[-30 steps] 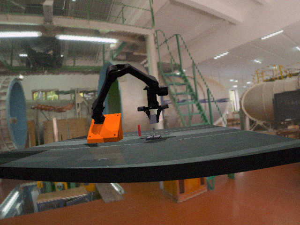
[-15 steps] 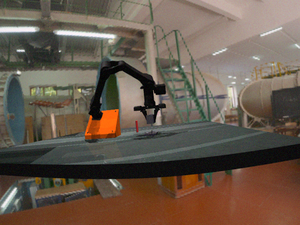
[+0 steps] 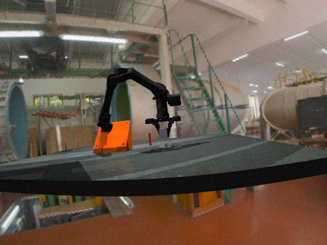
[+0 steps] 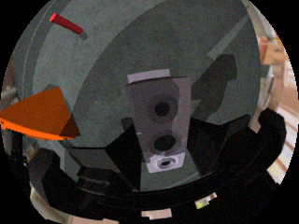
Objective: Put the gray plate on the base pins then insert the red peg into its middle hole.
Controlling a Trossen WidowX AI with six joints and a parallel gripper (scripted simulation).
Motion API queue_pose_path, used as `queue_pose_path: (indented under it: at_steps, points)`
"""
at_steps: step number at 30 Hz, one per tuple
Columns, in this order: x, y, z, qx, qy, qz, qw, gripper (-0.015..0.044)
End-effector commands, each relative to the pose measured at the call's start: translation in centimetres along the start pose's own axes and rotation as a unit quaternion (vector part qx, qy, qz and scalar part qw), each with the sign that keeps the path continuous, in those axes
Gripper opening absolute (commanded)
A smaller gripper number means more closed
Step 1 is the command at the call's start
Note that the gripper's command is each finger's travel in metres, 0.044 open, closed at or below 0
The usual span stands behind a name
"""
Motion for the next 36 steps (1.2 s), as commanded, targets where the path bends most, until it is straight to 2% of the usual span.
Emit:
queue_pose_path:
  at_steps: [1,12,36]
  points:
    - [0.0,0.0,0.0,-0.002,0.002,0.001,1.000,0.0000]
    - [0.1,0.1,-0.1,-0.002,0.002,0.001,1.000,0.0000]
    - [3.7,0.1,-0.1,-0.002,0.002,0.002,1.000,0.0000]
Point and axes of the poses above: the point midway between the two fingers, 35 mm back from their tips, its own x axis out along the fingers, its own z axis across the jaws, y = z × x, the point moved 8 cm from there along -x, back along the fingers, and after that the axes turned 6 degrees about x, right-handed, at the moved point
